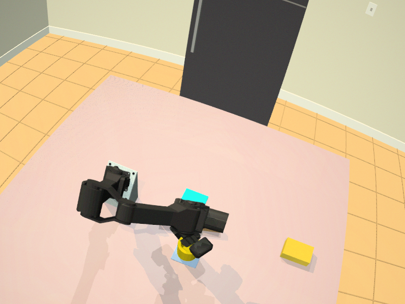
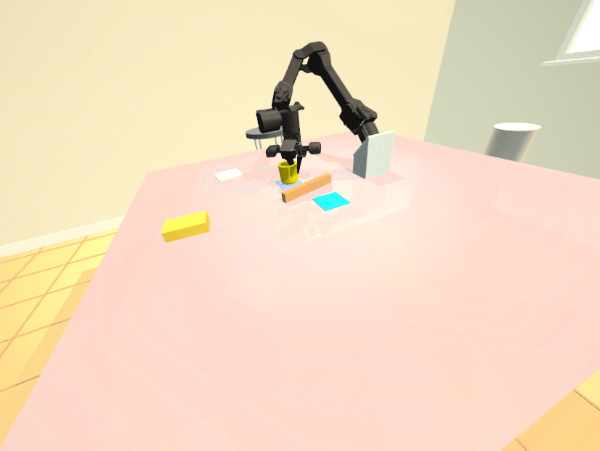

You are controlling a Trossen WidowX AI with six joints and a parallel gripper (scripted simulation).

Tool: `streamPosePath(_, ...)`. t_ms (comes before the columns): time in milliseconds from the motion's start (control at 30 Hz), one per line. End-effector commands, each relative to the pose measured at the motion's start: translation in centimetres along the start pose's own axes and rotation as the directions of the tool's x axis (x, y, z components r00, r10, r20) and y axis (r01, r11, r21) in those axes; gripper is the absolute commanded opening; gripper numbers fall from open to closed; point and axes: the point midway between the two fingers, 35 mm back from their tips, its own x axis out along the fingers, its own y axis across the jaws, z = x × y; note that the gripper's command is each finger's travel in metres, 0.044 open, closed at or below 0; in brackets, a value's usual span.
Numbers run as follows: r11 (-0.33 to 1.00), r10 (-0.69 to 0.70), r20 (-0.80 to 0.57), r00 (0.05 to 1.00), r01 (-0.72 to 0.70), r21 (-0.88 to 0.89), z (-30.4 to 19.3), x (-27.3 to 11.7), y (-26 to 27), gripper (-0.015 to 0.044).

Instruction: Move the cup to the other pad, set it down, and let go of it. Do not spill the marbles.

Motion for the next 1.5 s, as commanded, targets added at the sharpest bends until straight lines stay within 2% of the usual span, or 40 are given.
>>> streamPosePath(0,1.0,-0.005,0.005,1.0,0.005,0.005,0.2,-1.0,-0.2,0.0)
streamPosePath(500,1.0,-0.005,0.001,1.0,0.005,-0.002,0.1,-5.6,0.4,0.0)
streamPosePath(1467,1.0,-0.003,-0.002,1.0,0.003,-0.008,1.3,-5.3,1.7,0.0)
